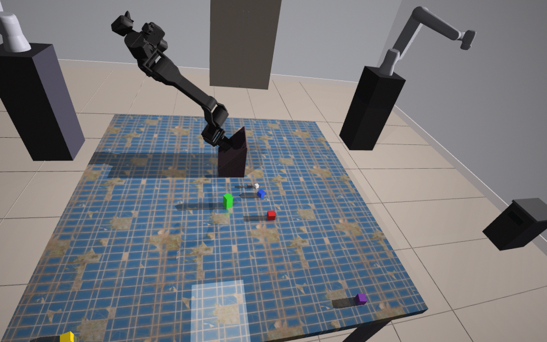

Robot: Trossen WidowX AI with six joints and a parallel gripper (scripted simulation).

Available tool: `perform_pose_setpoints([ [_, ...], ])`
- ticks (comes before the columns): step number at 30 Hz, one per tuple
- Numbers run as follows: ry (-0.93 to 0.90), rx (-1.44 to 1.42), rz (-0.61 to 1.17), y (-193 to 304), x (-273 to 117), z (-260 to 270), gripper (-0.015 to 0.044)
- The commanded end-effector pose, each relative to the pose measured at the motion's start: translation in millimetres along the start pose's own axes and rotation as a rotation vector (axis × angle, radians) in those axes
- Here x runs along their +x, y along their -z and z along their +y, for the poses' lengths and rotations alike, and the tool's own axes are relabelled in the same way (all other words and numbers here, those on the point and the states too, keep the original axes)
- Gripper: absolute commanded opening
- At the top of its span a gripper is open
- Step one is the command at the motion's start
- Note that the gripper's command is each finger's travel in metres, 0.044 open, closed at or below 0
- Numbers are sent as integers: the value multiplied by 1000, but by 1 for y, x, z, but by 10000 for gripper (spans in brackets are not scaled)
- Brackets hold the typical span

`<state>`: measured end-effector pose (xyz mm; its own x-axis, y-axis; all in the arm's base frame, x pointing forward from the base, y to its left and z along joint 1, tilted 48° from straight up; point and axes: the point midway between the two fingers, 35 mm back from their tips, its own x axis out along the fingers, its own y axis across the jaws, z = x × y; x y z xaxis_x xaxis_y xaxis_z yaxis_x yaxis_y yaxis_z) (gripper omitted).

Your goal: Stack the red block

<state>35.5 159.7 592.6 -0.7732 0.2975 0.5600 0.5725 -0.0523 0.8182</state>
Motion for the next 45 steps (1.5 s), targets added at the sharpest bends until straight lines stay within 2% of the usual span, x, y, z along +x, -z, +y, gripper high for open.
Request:
perform_pose_setpoints([
  [1, 1, 0, 3, 1, 1, 0, 426],
  [5, 32, -7, 78, 22, 18, -11, 440],
  [12, 124, -32, 341, 105, 55, -48, 440],
  [23, 224, -92, 652, 213, 64, -83, 440],
  [30, 256, -159, 889, 289, 42, -97, 440],
  [32, 245, -164, 924, 295, 37, -99, 440],
  [45, 213, -236, 1325, 395, -55, -105, 440],
])
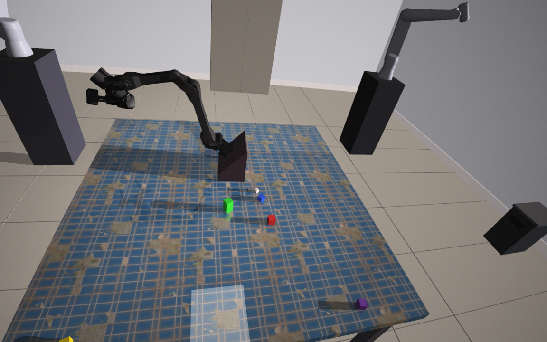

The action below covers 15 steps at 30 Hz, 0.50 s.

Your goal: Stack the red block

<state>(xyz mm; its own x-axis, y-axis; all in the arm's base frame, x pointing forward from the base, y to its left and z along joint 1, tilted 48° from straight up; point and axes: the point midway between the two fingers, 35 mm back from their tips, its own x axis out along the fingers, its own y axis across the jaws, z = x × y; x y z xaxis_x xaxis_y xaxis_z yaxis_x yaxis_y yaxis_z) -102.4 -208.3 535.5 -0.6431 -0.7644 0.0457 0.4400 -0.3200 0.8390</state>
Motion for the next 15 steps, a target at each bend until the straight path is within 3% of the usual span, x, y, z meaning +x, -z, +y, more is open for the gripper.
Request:
perform_pose_setpoints([
  [1, -9, -22, 94, 33, 9, 8, 440],
  [15, -35, -249, 443, 187, 13, 33, 440],
])
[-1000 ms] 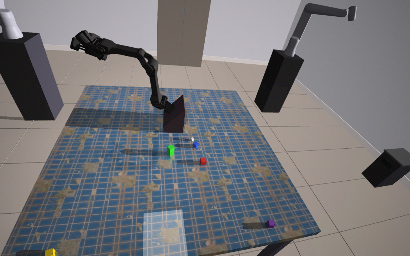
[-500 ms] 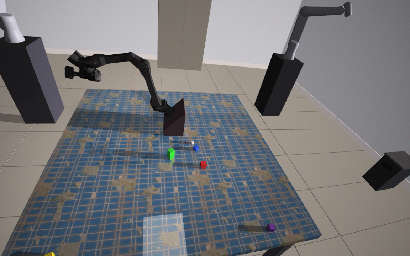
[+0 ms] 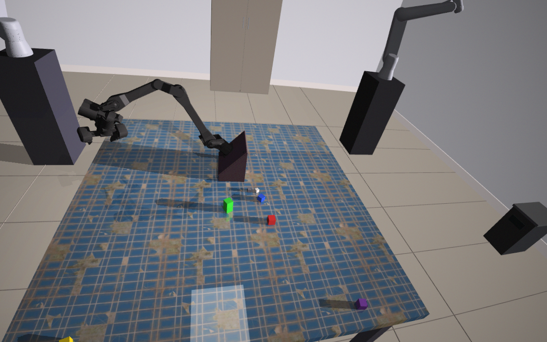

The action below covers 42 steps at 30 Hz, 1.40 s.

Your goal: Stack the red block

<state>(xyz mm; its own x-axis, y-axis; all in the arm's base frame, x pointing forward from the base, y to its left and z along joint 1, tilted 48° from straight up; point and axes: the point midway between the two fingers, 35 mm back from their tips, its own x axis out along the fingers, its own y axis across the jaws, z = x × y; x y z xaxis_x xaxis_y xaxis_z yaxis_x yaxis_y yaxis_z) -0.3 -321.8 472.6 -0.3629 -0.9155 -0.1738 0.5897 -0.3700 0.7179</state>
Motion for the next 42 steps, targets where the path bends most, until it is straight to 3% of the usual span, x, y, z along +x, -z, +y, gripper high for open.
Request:
perform_pose_setpoints([
  [1, -11, -64, 76, 34, 6, 14, 440],
  [11, -55, -222, 279, 135, 2, 44, 440],
  [20, -97, -423, 528, 260, -32, 59, 440],
  [34, -194, -980, 812, 441, -139, 22, 440],
  [42, -256, -1251, 893, 507, -203, -20, 440],
])
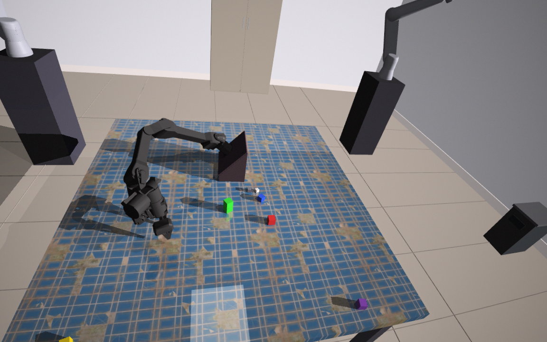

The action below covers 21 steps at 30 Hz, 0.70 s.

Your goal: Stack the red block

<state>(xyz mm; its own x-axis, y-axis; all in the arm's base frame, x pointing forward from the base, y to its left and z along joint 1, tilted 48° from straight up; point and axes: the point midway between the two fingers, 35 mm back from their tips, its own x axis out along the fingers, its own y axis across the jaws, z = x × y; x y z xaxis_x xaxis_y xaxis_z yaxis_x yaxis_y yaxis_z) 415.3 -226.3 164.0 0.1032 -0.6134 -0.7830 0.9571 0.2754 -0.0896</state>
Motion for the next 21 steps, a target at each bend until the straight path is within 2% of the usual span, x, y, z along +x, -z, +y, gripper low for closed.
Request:
perform_pose_setpoints([
  [1, 0, -105, 28, 28, 1, 26, 440],
  [8, 33, -353, 77, 108, 7, 77, 440],
  [17, 54, -602, 113, 184, 7, 99, 440],
  [21, 80, -728, 123, 234, 7, 109, 440],
])
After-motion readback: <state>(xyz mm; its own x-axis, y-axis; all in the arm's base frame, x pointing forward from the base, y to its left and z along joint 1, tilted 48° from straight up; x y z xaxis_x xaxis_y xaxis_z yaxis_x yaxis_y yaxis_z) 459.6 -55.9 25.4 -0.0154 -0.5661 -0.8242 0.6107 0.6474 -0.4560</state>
